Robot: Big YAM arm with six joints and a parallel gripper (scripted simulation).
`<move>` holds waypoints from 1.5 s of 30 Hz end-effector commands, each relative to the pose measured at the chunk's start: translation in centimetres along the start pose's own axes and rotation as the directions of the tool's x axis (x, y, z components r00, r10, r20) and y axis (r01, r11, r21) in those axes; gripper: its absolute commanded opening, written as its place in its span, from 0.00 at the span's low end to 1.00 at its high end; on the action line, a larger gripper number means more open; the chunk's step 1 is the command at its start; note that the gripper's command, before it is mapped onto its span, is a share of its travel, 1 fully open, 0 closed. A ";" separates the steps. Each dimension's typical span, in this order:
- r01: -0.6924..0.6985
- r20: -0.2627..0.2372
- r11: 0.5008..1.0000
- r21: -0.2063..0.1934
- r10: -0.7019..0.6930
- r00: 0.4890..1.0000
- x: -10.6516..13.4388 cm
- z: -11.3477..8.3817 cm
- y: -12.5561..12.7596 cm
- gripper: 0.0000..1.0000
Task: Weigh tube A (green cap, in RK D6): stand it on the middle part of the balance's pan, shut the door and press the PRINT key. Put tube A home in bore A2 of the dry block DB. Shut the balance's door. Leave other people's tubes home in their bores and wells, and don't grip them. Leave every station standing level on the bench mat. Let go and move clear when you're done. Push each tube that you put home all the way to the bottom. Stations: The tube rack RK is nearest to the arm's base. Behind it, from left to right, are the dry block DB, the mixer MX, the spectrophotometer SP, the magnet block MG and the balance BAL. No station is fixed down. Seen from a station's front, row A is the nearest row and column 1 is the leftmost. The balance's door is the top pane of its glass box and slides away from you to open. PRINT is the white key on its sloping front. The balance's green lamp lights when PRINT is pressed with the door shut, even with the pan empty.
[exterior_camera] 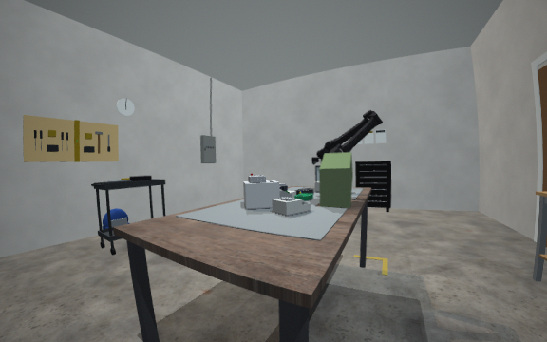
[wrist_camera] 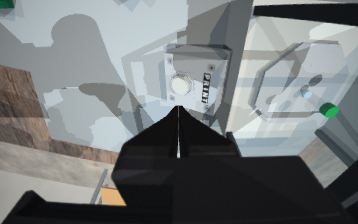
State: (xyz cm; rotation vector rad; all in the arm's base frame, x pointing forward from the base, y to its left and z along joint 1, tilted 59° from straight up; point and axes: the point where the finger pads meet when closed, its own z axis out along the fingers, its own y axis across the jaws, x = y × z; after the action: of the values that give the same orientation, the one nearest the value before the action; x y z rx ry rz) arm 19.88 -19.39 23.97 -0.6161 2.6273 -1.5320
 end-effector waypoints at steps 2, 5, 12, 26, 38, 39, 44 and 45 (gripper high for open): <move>0.023 -0.012 1.000 -0.002 -0.023 1.000 0.2 1.1 0.0 0.00; 0.023 -0.012 1.000 -0.002 -0.023 1.000 0.2 1.3 0.0 0.00; 0.023 -0.012 1.000 -0.002 -0.023 1.000 0.2 2.5 0.0 0.00; 0.023 -0.012 1.000 -0.002 -0.023 1.000 0.2 4.3 0.1 0.00; 0.007 -0.001 1.000 0.014 -0.007 1.000 0.1 3.6 -0.8 0.00; 0.007 -0.001 1.000 0.014 -0.007 1.000 0.1 3.6 -0.8 0.00; 0.007 -0.001 1.000 0.014 -0.007 1.000 0.1 3.6 -0.8 0.00; 0.007 -0.001 1.000 0.014 -0.007 1.000 0.1 3.6 -0.8 0.00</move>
State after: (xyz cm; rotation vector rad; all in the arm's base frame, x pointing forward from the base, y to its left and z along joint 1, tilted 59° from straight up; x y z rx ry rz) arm 20.75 -22.59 22.12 -0.6299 2.6274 -1.5398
